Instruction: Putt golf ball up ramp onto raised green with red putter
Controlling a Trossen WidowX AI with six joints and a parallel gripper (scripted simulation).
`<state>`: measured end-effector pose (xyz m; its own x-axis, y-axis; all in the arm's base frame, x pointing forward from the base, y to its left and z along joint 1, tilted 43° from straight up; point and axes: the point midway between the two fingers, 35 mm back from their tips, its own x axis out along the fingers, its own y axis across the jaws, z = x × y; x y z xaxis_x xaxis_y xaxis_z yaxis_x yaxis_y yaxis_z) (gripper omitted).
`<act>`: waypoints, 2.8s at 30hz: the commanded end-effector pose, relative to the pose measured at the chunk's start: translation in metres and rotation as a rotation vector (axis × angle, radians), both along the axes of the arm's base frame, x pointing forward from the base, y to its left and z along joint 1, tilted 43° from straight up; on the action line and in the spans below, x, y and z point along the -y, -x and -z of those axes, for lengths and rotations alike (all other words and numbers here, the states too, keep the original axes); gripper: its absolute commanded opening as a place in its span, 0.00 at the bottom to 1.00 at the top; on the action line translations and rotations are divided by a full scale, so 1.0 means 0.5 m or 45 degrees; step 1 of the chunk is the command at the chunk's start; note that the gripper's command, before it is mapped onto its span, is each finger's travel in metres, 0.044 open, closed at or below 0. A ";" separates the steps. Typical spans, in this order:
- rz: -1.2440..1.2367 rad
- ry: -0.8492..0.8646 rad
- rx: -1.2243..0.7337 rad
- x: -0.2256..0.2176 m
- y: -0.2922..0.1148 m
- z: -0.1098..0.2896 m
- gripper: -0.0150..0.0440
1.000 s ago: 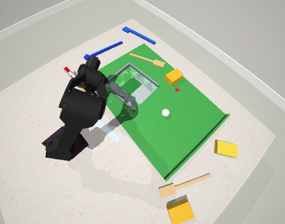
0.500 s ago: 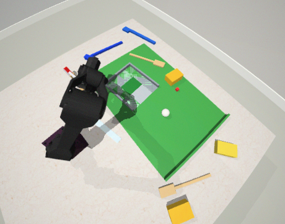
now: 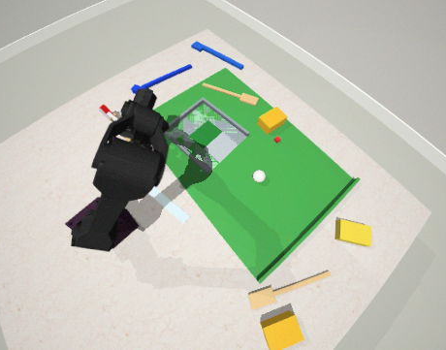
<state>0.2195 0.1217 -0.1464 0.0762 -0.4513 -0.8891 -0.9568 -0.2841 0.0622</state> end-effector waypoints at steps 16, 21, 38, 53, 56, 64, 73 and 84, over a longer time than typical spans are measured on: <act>-0.010 -0.005 0.003 -0.118 0.024 -0.134 0.25; 0.072 -0.011 0.055 -0.091 -0.008 -0.171 0.25; 0.626 -0.062 0.433 0.061 -0.137 -0.360 0.25; 1.140 -0.065 0.809 0.240 -0.163 -0.532 0.25; 1.241 -0.059 0.886 0.277 -0.156 -0.565 0.25; 1.506 -0.032 1.097 0.374 -0.118 -0.651 0.25; 1.713 0.002 1.274 0.444 -0.067 -0.717 0.25; 1.713 0.002 1.276 0.487 -0.078 -0.669 0.25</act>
<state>0.2584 -0.1158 0.1981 0.1614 -0.6664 -0.7279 -0.1529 0.7118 -0.6856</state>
